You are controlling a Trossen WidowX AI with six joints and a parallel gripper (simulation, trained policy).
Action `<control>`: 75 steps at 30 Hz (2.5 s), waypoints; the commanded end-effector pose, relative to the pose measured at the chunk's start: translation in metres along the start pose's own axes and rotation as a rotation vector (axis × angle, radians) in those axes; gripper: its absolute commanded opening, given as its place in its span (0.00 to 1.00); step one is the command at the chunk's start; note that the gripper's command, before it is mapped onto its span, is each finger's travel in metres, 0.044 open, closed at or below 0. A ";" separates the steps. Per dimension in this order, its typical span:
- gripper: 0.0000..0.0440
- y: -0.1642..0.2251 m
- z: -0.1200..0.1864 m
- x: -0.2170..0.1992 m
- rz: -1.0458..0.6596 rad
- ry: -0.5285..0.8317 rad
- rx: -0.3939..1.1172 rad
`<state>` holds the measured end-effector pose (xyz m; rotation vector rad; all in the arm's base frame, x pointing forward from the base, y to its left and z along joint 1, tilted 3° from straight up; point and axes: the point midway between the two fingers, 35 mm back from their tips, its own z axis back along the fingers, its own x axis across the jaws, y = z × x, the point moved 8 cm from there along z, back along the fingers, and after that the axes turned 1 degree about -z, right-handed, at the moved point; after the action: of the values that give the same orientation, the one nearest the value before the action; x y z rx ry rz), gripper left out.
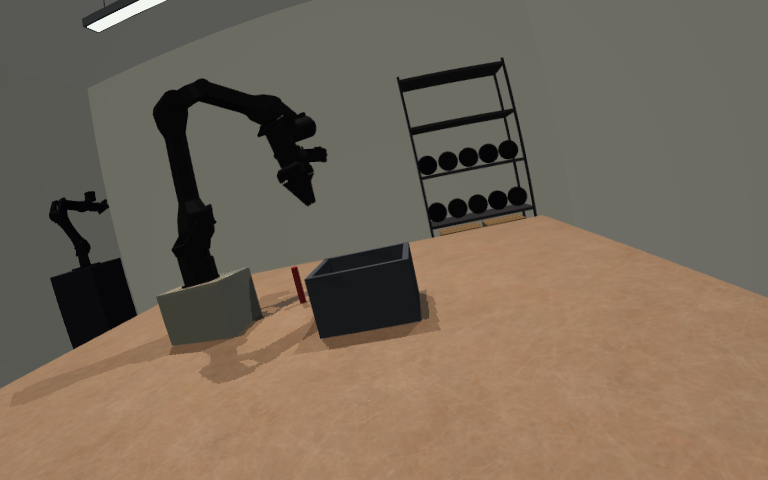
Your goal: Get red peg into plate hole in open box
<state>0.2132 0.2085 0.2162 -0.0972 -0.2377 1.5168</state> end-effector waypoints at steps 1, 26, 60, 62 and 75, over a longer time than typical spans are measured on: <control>0.98 0.001 -0.010 -0.020 -0.116 0.046 0.032; 0.98 0.031 -0.087 -0.103 -0.676 0.366 0.141; 0.10 0.058 -0.166 -0.119 -0.899 0.328 0.136; 0.00 0.056 -0.166 -0.120 -0.901 0.325 0.151; 0.00 0.027 -0.138 -0.123 -0.814 0.329 0.055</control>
<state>0.2066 0.1012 0.0555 -0.1523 0.0611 0.6583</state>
